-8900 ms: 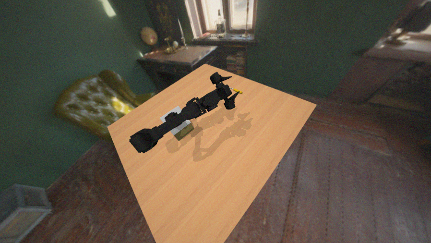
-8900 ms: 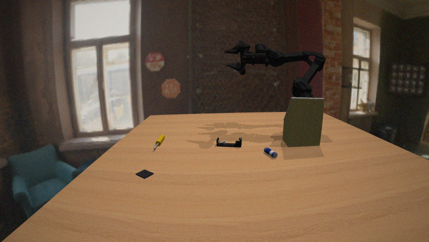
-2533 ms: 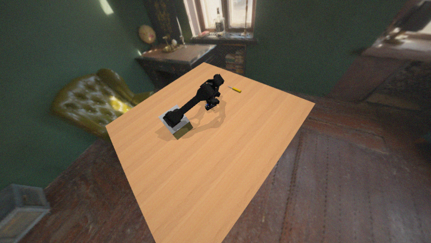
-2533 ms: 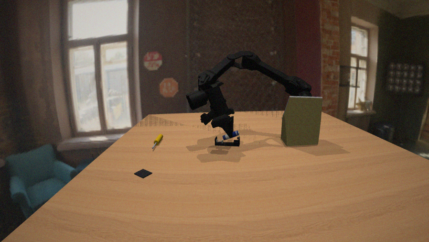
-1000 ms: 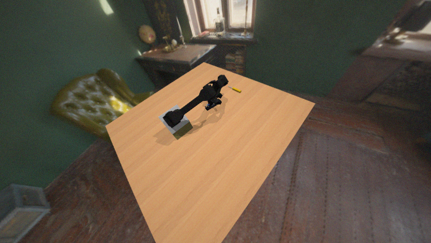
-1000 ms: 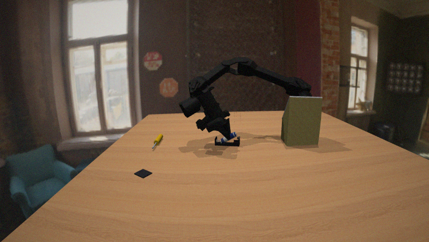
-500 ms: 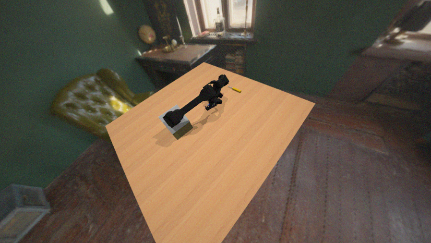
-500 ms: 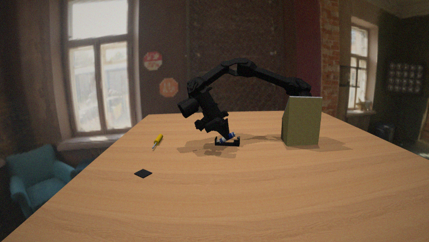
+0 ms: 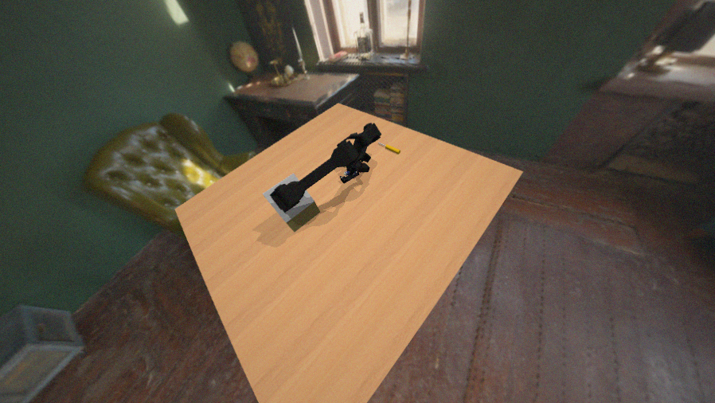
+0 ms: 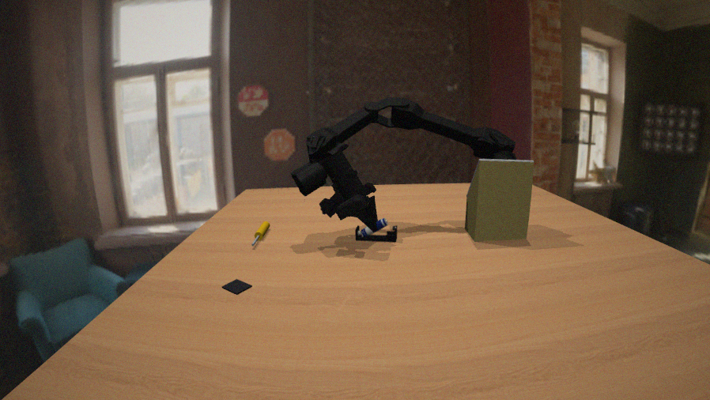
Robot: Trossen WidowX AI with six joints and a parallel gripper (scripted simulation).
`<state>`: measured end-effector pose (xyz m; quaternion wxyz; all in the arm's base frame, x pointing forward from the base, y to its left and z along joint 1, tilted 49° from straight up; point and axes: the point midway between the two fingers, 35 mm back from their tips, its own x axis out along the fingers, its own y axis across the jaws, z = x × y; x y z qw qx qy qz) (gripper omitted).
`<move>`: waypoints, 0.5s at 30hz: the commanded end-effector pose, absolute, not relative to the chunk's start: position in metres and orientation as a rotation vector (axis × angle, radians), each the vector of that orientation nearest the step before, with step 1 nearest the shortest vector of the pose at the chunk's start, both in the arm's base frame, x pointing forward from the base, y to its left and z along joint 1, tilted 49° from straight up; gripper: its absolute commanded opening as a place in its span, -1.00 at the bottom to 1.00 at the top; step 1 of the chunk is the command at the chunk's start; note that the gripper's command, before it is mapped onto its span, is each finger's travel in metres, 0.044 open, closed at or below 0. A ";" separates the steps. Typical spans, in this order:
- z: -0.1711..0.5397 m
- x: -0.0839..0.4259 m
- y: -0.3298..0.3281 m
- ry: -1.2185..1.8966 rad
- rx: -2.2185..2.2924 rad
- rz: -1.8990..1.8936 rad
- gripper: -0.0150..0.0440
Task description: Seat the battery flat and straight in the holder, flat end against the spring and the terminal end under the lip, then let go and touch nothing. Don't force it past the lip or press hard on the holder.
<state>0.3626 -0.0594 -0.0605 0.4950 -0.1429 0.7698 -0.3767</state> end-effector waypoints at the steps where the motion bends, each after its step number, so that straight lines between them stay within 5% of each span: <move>1: -0.060 0.367 -0.060 1.854 -0.343 -0.913 -0.28; 15: -0.064 0.368 -0.060 1.809 -0.358 -0.887 -0.28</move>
